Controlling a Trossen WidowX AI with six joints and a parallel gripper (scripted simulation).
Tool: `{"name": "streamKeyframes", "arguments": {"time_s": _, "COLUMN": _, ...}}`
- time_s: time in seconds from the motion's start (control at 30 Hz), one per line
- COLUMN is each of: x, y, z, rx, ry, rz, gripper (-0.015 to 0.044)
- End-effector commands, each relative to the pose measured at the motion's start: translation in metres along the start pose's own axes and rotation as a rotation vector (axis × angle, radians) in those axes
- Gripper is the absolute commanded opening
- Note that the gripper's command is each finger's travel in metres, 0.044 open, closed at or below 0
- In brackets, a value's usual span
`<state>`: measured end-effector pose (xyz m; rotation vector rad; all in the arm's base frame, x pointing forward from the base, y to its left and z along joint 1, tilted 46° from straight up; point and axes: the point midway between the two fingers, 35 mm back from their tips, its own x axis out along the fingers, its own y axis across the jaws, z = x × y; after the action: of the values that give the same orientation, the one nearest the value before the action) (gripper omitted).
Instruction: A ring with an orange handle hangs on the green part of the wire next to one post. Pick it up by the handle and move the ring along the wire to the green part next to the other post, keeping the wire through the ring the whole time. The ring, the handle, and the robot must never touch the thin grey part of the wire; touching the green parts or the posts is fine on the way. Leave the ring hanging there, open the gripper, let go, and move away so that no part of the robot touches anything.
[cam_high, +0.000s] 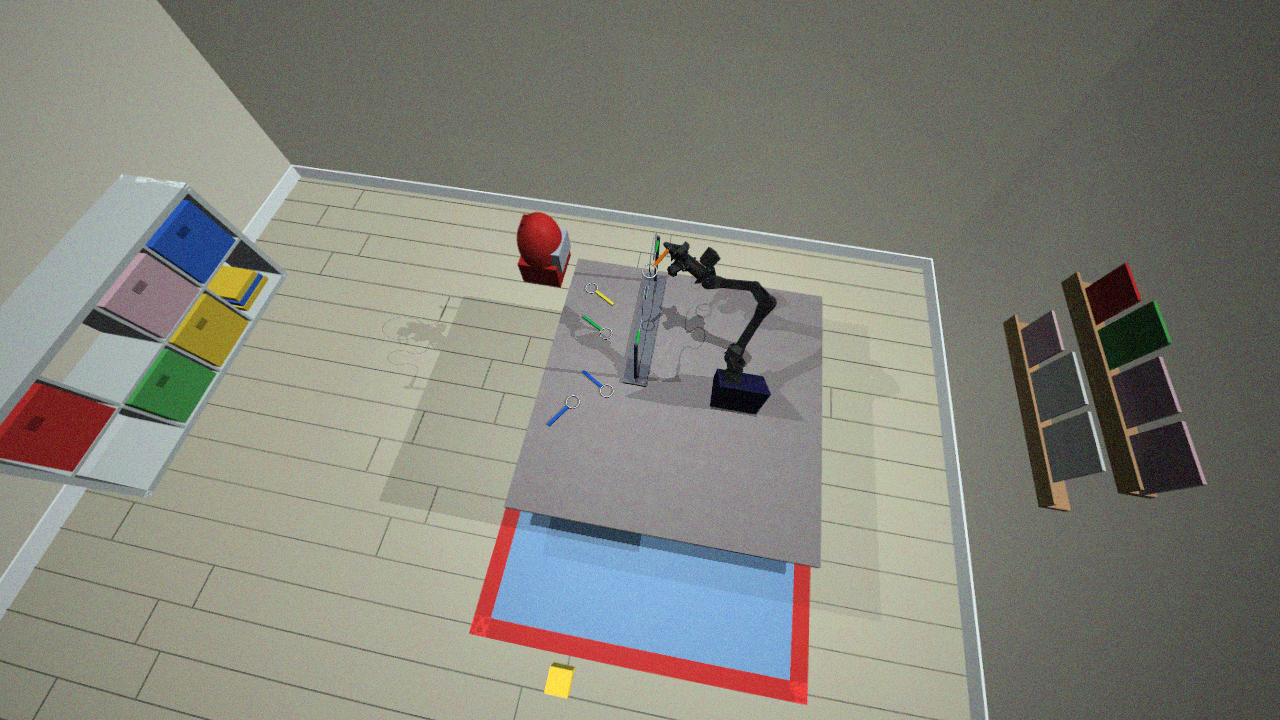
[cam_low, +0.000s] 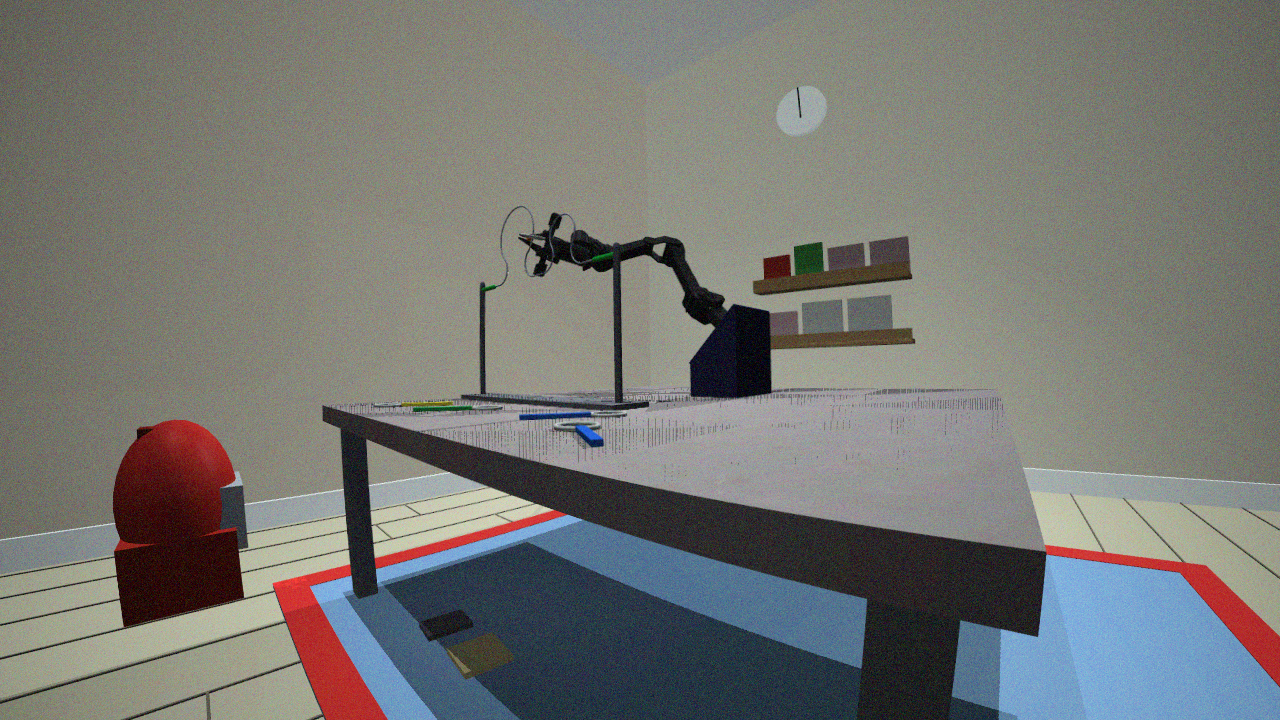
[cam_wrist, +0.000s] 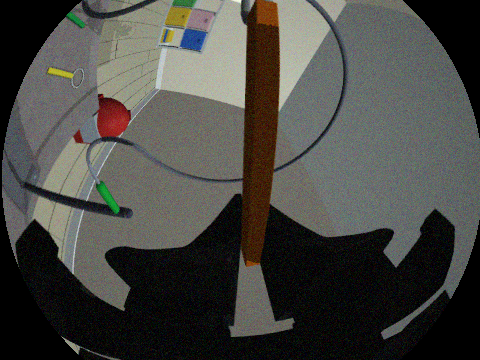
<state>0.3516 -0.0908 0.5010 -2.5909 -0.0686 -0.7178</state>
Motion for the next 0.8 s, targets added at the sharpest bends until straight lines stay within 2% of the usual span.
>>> {"name": "streamKeyframes", "arguments": {"time_s": 0.0, "x": 0.0002, "y": -0.0019, "z": 0.0006, "rx": -0.053, "ry": -0.008, "rz": -0.03, "gripper": -0.015}}
{"name": "streamKeyframes", "arguments": {"time_s": 0.77, "x": 0.0007, "y": -0.0088, "z": 0.0011, "rx": -0.276, "ry": -0.033, "rz": -0.154, "gripper": -0.015}}
